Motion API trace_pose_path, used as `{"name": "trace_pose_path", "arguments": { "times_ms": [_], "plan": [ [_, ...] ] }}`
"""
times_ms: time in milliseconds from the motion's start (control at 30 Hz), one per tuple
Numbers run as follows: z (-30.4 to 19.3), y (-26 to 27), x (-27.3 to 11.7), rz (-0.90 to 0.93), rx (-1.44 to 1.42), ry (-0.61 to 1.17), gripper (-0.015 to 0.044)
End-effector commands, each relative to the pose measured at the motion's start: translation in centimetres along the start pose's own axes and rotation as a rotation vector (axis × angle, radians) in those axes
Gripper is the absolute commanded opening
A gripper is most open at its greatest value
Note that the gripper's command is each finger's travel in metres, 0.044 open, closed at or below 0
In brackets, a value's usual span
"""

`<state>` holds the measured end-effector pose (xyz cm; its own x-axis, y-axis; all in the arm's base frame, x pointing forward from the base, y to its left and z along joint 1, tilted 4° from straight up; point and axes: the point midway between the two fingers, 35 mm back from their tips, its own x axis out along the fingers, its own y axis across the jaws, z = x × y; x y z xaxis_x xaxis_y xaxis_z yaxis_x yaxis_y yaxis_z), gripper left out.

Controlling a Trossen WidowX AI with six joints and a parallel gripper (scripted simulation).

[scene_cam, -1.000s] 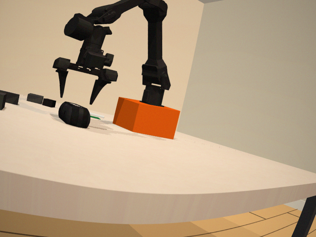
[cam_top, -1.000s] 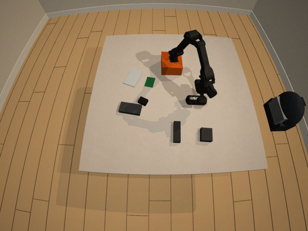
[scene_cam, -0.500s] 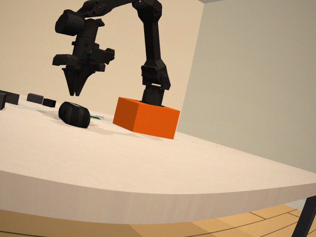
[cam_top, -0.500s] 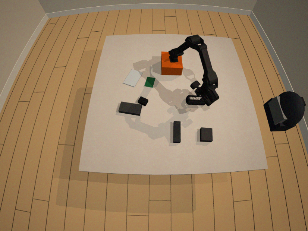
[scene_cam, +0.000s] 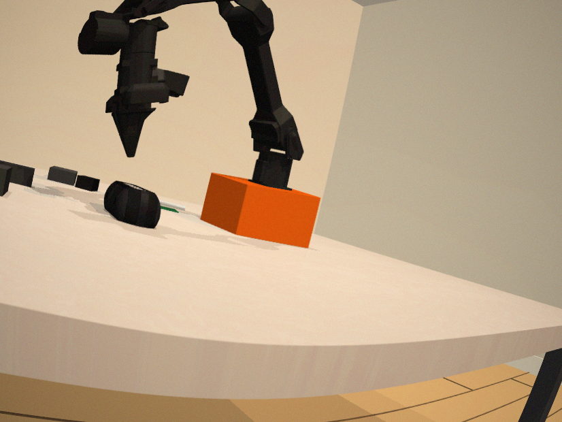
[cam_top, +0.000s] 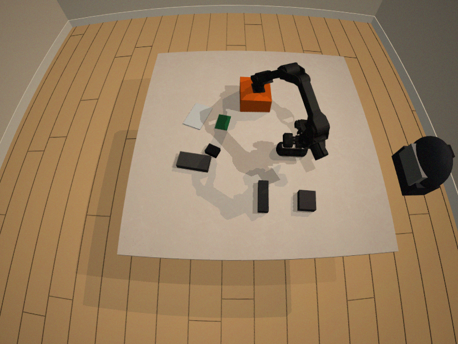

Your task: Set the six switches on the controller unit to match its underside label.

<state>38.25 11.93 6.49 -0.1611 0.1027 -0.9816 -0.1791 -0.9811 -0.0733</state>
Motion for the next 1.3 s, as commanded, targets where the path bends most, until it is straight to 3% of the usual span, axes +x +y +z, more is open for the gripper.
{"name": "trace_pose_path", "arguments": {
  "times_ms": [0,533,667,1067,1267],
  "plan": [
    [0.0,0.0,-0.2,-0.003,-0.065,-0.013,0.0],
    [0.0,0.0,-0.2,-0.003,-0.065,-0.013,0.0],
    [0.1,-0.3,-0.1,0.0,0.027,0.002,0.0105],
    [1.2,-2.1,0.7,-0.042,0.765,0.128,0.042],
    [1.9,-2.9,1.1,-0.108,1.135,0.177,0.044]
  ]
}}
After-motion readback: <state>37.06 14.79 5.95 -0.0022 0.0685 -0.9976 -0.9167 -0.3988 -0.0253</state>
